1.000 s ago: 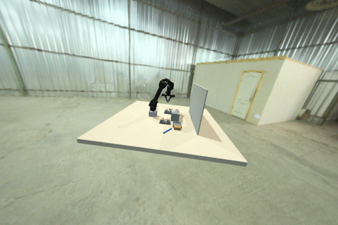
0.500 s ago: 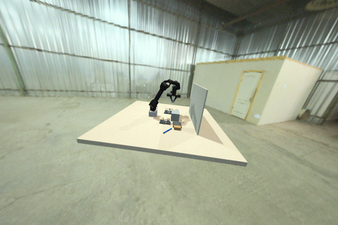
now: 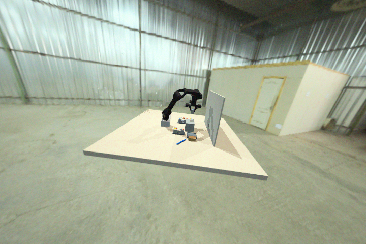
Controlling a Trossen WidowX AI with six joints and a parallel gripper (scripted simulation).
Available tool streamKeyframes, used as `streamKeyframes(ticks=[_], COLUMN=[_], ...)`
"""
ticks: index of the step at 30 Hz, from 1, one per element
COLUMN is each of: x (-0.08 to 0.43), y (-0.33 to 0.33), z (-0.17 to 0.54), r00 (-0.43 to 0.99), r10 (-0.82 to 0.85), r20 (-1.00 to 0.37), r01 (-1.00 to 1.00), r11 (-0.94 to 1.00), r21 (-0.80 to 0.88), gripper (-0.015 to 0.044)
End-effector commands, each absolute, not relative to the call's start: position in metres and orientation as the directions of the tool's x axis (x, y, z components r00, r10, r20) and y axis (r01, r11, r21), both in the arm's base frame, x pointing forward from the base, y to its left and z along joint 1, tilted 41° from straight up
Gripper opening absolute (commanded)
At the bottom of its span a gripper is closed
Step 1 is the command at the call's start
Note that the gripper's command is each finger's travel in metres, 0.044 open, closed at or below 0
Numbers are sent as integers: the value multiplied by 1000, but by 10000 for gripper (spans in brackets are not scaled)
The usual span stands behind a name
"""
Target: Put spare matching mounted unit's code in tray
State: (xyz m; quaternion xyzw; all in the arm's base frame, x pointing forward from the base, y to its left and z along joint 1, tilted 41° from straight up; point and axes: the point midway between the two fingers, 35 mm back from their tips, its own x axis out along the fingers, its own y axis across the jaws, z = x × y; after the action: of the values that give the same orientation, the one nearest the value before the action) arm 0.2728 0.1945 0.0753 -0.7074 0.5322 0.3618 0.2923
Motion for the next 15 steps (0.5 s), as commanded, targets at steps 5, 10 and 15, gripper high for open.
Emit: streamKeyframes(ticks=[5,10,15], x=[304,318,326], y=[151,120,86], z=[118,143,167], r00=[193,198,201], r10=[-544,-555,-572], r20=[-817,-808,-795], r01=[-961,-961,-962], r11=[-272,-271,-268], r21=[-46,-50,-51], gripper=[0,0,0])
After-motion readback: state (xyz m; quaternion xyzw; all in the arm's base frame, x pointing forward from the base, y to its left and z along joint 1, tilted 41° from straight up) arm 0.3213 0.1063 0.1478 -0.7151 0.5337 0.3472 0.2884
